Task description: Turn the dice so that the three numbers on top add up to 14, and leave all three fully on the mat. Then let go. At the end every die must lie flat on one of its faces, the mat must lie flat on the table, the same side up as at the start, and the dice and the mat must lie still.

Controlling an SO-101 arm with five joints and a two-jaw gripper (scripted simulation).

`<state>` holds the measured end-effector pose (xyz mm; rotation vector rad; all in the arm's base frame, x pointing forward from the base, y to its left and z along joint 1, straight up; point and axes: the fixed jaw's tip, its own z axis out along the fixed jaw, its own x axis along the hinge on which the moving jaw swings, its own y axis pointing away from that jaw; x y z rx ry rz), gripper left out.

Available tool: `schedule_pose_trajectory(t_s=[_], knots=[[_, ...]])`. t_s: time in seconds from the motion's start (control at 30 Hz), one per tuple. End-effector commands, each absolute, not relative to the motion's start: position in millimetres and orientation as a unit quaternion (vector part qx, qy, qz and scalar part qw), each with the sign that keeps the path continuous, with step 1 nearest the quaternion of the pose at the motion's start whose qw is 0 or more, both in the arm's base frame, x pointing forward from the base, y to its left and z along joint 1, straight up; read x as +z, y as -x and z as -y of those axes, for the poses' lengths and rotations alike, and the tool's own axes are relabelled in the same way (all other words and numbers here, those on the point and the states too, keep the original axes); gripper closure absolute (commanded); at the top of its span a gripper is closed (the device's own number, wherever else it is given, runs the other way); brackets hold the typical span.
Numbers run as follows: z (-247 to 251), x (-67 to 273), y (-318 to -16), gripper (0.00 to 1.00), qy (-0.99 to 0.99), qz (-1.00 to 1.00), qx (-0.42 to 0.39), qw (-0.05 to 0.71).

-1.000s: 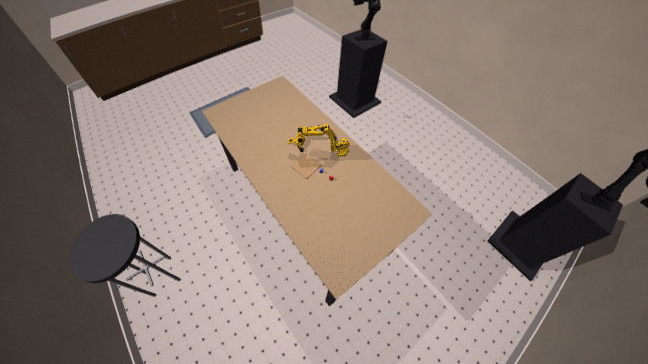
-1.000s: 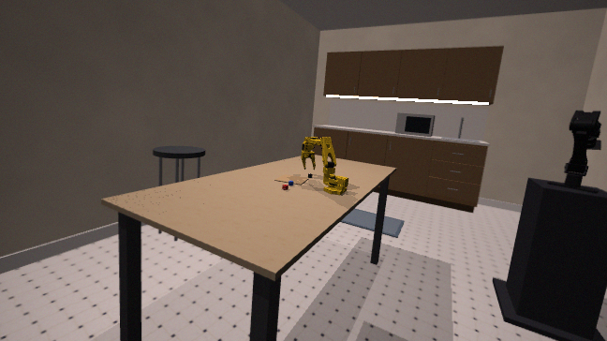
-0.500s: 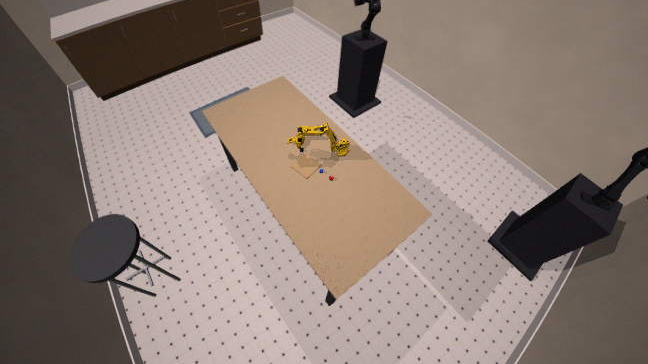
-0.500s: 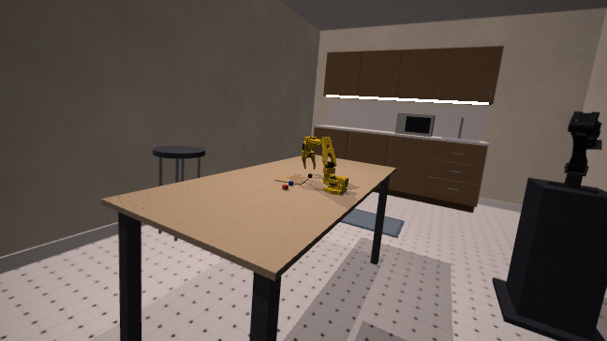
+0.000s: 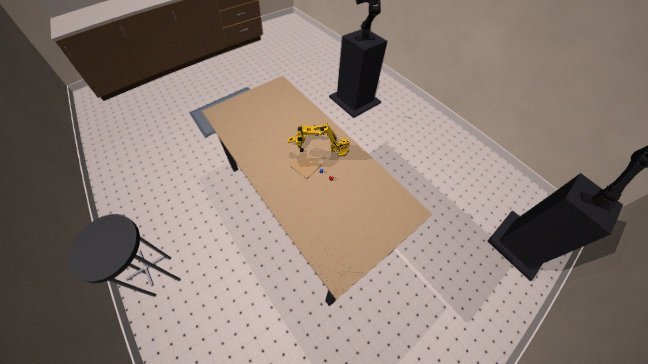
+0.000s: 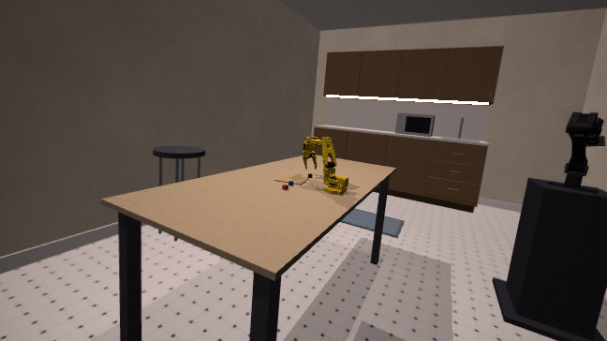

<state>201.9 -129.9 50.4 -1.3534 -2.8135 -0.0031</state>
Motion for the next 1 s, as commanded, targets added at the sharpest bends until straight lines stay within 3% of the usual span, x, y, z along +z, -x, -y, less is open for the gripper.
schedule_pose_trajectory(t_s=[0.0,0.97], knots=[[136,63,-206,0.72,0.442,0.897,0.003,-0.021],[137,47,-208,0.72,0.442,0.897,0.003,-0.021]])
